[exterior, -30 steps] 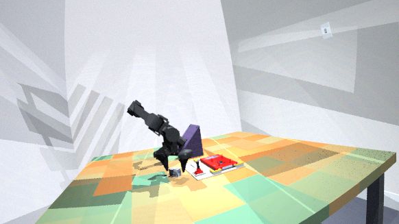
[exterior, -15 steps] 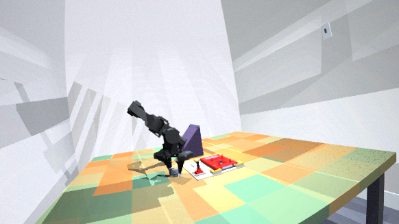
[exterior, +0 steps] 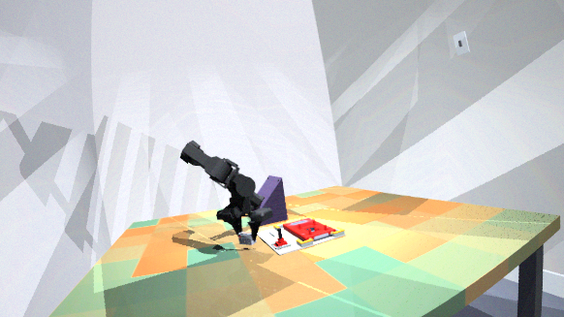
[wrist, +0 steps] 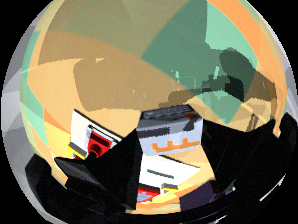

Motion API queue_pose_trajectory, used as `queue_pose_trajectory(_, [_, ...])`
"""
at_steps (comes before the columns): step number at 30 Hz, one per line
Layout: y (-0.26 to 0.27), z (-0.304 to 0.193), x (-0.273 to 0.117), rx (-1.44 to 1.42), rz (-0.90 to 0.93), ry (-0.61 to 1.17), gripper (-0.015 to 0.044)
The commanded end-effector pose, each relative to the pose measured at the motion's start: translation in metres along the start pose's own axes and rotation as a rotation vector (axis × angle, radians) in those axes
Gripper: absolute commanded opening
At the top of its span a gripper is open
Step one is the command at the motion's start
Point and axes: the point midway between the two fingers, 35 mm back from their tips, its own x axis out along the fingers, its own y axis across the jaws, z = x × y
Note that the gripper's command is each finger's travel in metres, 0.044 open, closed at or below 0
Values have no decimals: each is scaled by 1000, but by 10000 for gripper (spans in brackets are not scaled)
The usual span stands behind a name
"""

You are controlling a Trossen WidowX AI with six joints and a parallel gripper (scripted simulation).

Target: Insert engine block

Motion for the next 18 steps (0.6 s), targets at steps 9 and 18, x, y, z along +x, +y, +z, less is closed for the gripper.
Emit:
queue_pose_trajectory(9, [5, 1, -37, 5, 7, 5, 0])
queue_pose_trajectory(18, [4, 0, -66, 4, 7, 6, 0])
